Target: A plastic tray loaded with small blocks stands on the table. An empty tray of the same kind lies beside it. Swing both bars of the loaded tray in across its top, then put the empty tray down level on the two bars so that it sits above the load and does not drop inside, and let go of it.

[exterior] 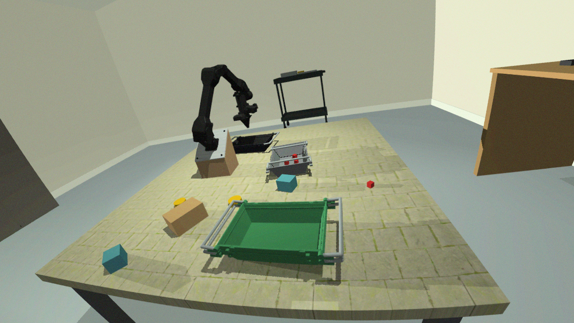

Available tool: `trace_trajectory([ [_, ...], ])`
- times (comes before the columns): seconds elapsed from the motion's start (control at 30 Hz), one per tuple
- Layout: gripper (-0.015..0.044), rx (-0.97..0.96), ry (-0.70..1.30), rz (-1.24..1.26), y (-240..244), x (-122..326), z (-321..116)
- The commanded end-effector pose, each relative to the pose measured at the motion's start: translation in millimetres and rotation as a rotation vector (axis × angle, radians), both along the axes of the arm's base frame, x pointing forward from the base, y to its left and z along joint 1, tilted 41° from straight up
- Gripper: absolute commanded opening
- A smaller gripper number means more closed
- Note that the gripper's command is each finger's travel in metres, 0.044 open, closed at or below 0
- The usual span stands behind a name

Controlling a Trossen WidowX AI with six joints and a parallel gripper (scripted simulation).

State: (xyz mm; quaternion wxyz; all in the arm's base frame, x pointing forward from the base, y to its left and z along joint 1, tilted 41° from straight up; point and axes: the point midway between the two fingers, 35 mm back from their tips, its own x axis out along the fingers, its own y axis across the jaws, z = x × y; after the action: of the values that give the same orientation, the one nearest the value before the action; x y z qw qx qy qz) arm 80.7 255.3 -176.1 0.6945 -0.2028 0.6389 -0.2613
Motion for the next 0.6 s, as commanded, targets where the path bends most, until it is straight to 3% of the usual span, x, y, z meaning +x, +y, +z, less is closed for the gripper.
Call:
trace_trajectory([
  [0.0,0.0000,0.003,-0.001,0.006,0.4,0.3,5.2],
  [0.23,0.0000,0.004,0.000,0.006,30.6,-3.2,39.6],
  [0.57,0.0000,-0.007,0.001,0.013,22.9,-2.5,31.8],
])
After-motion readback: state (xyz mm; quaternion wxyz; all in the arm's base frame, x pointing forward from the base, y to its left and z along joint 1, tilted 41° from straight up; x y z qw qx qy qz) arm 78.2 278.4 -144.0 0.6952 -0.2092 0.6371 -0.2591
